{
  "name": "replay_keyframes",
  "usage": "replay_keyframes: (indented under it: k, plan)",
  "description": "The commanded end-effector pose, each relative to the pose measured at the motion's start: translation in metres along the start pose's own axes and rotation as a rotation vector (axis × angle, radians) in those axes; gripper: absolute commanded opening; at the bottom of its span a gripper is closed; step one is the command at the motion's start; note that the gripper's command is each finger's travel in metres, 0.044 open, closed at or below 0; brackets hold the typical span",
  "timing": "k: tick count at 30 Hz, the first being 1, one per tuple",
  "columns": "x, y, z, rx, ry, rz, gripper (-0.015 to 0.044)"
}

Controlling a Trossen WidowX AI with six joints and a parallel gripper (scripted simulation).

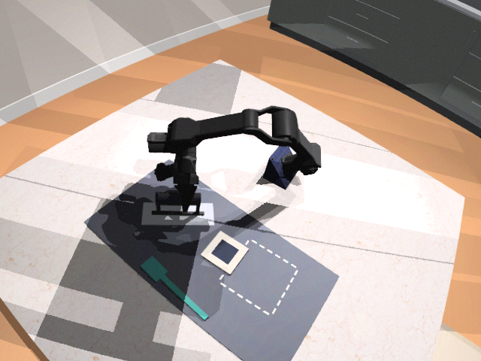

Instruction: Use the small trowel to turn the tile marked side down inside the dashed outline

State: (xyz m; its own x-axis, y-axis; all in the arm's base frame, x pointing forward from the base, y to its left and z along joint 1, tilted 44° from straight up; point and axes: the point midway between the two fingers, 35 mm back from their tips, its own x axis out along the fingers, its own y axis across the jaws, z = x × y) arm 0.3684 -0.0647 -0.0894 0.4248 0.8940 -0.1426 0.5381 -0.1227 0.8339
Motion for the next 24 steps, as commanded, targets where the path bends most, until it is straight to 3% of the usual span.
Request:
replay_keyframes:
  k: [1,2,24]
  plan:
    - [0.0015,0.0013,-0.0016,0.003,0.001,0.002,0.0169]
    - [0.0015,0.0013,-0.0016,0.003,0.001,0.002,0.0142]
    - [0.001,0.0019,-0.0015,0.003,0.001,0.002,0.0]
